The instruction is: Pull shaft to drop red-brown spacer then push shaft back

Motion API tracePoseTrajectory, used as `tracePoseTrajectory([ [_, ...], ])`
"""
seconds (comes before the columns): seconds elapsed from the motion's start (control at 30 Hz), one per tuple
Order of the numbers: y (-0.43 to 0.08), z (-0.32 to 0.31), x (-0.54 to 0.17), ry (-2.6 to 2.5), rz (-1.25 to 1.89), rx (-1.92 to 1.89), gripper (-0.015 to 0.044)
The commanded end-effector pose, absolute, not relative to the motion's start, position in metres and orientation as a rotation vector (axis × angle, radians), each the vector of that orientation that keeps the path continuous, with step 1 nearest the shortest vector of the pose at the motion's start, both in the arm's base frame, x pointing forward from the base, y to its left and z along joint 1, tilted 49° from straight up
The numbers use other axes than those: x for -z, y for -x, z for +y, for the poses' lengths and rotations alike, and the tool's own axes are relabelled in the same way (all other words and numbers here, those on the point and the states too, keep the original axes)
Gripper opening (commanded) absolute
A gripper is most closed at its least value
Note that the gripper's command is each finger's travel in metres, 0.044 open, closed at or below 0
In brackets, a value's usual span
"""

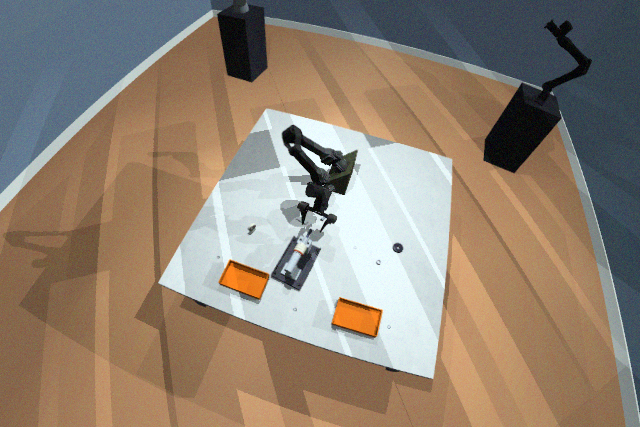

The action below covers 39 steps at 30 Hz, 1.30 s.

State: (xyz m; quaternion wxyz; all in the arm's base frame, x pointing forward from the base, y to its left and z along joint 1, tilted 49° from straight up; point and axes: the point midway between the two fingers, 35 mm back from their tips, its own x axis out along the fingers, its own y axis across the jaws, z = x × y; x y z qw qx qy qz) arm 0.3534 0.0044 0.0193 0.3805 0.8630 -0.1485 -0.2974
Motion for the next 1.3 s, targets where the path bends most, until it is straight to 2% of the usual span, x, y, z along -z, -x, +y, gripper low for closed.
tracePoseTrajectory([
  [0.0,-0.359,0.003,-0.018,-2.209,-0.376,0.753,0.044],
  [0.67,-0.384,-0.013,-0.006,-2.208,-0.377,0.751,0.044],
  [1.27,-0.385,-0.013,-0.006,-2.208,-0.377,0.751,0.044],
])
